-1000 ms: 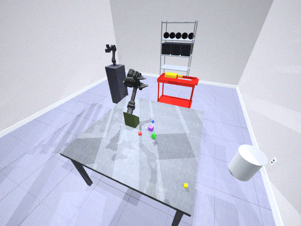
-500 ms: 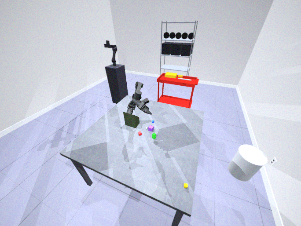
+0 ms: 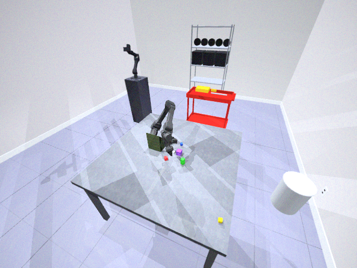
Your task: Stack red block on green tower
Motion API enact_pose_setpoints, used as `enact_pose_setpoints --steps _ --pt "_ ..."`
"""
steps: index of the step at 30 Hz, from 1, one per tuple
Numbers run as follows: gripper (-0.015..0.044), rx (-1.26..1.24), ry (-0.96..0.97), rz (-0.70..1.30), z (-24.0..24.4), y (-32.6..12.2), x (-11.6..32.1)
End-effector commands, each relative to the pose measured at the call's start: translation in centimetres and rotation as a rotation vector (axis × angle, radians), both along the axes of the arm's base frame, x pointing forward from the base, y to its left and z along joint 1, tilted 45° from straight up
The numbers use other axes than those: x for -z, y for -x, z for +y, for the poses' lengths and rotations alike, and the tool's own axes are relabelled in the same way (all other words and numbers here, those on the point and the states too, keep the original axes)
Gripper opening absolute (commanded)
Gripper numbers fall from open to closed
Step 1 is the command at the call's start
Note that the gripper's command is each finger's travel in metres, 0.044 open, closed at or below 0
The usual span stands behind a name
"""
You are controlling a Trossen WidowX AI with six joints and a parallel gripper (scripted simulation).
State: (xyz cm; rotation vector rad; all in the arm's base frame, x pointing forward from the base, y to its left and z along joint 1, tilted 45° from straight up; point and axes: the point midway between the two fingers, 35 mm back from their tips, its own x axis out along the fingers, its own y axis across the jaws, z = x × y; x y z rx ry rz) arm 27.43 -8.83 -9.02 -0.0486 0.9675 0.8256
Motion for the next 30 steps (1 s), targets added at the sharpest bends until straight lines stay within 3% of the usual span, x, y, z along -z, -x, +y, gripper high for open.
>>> enact_pose_setpoints --steps 1,12,20,30 --pt "0.044 -0.244 -0.072 0.162 5.0 5.6 1.0" --pt "0.044 -0.291 -0.088 0.188 5.7 6.9 1.1" --pt "0.044 -0.291 -0.091 0.188 8.8 7.2 4.2" --pt "0.044 -0.291 -0.091 0.188 9.3 7.3 4.8"
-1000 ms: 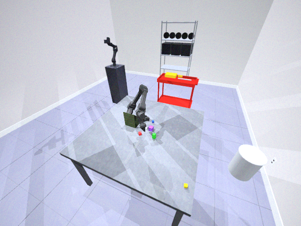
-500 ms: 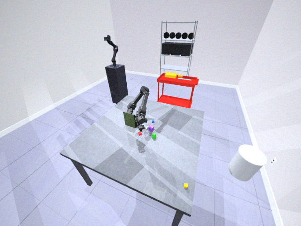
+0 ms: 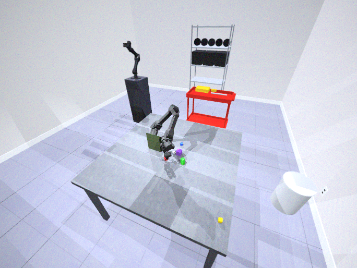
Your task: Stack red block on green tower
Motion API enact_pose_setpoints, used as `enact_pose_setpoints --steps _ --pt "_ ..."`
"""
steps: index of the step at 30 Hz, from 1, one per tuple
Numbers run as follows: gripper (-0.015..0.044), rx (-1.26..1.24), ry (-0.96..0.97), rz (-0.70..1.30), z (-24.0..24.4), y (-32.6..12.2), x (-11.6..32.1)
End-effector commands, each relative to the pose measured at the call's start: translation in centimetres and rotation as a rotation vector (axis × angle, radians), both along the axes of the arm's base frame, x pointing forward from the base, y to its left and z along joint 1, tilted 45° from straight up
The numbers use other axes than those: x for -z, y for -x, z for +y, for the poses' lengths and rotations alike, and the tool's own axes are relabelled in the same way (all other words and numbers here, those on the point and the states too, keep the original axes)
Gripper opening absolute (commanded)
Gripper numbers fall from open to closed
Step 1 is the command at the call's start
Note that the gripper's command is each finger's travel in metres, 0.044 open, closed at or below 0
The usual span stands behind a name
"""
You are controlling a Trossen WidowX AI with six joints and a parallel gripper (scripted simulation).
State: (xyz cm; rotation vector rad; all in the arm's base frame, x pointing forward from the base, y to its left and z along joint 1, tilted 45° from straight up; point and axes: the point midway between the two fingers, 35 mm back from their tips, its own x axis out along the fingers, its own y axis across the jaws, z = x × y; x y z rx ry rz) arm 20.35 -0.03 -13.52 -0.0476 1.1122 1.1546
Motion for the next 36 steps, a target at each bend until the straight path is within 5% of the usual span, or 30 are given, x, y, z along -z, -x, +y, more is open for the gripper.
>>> enact_pose_setpoints --steps 1,36 --pt "0.044 0.004 -0.008 0.008 0.6 0.2 0.4" --pt "0.044 0.004 -0.011 0.009 2.9 0.4 2.6"
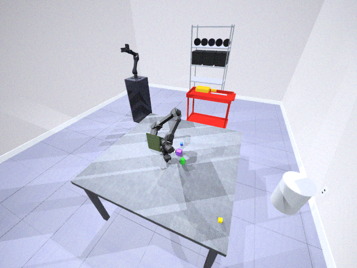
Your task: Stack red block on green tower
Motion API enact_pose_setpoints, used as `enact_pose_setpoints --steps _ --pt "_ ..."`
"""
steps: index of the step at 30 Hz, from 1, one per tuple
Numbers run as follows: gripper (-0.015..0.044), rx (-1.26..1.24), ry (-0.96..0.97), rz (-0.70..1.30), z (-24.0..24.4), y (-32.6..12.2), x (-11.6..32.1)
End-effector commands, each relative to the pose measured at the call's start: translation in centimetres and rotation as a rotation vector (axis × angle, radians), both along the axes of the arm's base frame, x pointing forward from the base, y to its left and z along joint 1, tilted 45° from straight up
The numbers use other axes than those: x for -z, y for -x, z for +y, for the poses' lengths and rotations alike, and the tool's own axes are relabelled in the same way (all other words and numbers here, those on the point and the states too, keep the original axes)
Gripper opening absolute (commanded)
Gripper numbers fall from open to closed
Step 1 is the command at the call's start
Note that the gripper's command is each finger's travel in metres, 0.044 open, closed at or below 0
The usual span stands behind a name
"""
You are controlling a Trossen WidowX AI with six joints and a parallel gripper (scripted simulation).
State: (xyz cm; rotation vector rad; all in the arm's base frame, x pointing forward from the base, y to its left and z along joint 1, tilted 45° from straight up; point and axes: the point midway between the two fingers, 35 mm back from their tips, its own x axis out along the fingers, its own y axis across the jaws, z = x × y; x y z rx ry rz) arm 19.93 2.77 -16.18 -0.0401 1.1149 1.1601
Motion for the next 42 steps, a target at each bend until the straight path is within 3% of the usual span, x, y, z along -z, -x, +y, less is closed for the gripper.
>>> enact_pose_setpoints --steps 1,13,21,24,42 --pt "0.044 0.006 -0.005 0.002 0.1 0.0 -0.1" --pt "0.0125 0.006 -0.005 0.002 0.1 0.0 -0.1" --pt "0.0072 0.006 -0.005 0.002 0.1 0.0 -0.1" --pt "0.0 0.006 -0.005 0.002 -0.3 -0.1 -0.4" --pt "0.0 0.006 0.001 0.002 -6.6 -0.4 -6.4"
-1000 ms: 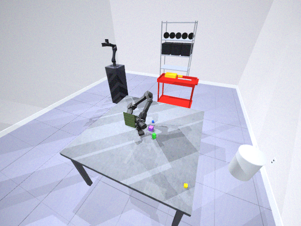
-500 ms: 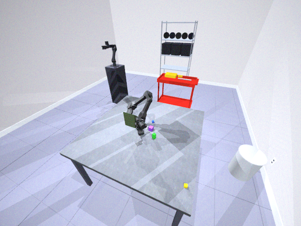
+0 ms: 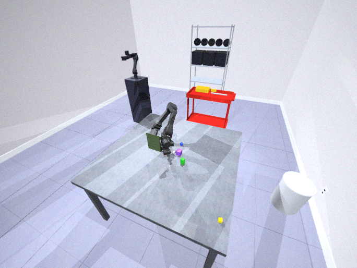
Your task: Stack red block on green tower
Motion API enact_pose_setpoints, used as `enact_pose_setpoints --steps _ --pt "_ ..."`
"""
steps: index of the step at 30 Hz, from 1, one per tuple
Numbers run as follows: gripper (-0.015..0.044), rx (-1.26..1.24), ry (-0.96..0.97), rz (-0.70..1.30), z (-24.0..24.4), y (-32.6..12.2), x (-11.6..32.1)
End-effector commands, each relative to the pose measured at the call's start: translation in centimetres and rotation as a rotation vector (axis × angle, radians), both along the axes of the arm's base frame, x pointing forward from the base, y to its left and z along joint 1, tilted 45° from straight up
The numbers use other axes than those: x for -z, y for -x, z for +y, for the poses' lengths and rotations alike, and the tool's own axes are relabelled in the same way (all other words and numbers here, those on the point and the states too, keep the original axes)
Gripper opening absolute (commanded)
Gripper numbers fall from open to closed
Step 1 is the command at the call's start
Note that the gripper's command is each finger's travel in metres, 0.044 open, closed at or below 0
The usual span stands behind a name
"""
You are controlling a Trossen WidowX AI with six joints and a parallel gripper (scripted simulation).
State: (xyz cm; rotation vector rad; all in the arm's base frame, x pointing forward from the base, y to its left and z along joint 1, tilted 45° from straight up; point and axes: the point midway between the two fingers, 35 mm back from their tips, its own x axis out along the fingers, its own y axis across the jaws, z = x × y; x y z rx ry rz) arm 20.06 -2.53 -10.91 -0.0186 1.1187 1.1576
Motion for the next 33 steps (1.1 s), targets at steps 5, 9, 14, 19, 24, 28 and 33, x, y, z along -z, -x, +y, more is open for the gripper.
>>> enact_pose_setpoints --steps 5,9,14,19,24,28,33 --pt "0.0 -0.006 0.012 -0.011 -3.0 -0.4 -2.8" --pt "0.0 -0.006 0.012 -0.011 -3.3 -0.4 -3.1" --pt "0.0 -0.006 0.012 -0.011 -3.3 -0.4 -3.1" --pt "0.0 -0.006 0.018 -0.013 -3.5 -2.5 -3.2" --pt "0.0 -0.005 0.023 -0.016 -3.6 -4.9 -3.3" --pt "0.0 -0.004 0.024 -0.017 -3.5 -6.8 -3.5" --pt "0.0 -0.004 0.023 -0.018 -3.2 -9.2 -3.8"
